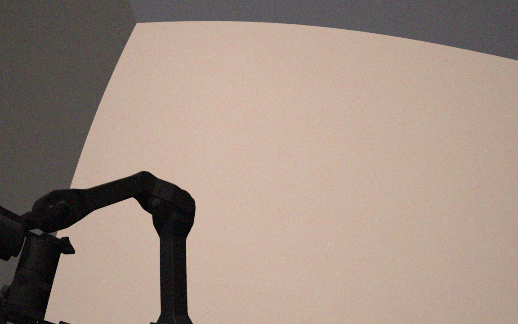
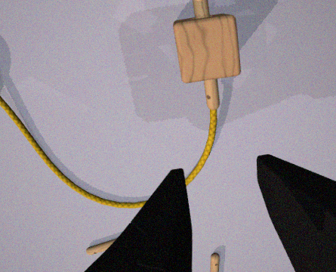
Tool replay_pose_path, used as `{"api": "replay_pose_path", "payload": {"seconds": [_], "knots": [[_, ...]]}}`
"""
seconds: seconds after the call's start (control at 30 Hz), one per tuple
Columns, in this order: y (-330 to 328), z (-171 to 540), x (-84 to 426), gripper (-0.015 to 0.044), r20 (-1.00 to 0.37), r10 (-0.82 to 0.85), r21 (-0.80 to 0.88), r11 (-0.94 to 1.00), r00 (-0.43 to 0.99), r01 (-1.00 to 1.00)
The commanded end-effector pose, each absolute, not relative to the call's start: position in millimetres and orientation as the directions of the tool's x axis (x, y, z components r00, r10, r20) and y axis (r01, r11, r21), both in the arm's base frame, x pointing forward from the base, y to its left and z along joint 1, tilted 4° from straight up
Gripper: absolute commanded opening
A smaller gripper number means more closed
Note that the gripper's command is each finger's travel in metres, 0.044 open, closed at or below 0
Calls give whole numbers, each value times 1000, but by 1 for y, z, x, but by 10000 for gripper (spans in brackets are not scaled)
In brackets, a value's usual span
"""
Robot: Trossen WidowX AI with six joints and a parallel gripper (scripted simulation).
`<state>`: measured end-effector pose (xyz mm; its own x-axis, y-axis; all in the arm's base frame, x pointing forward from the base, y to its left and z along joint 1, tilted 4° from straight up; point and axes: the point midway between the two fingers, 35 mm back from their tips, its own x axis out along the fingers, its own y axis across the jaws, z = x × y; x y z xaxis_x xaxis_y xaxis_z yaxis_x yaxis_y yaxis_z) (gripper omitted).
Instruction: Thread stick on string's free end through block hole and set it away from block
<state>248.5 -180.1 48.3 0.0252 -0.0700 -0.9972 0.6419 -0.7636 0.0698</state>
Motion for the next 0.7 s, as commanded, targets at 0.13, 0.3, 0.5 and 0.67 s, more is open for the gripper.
{"api": "replay_pose_path", "payload": {"seconds": [0.13, 0.3, 0.5, 0.67], "knots": [[-181, 50, 246, 124, -997, -68, 61, -669, 21, 741], [-187, 50, 239, 124, -997, -69, 33, -267, 15, 963], [-193, 51, 231, 124, -997, -70, -11, 281, 9, 960], [-198, 51, 224, 124, -997, -71, -44, 658, 3, 752]]}}
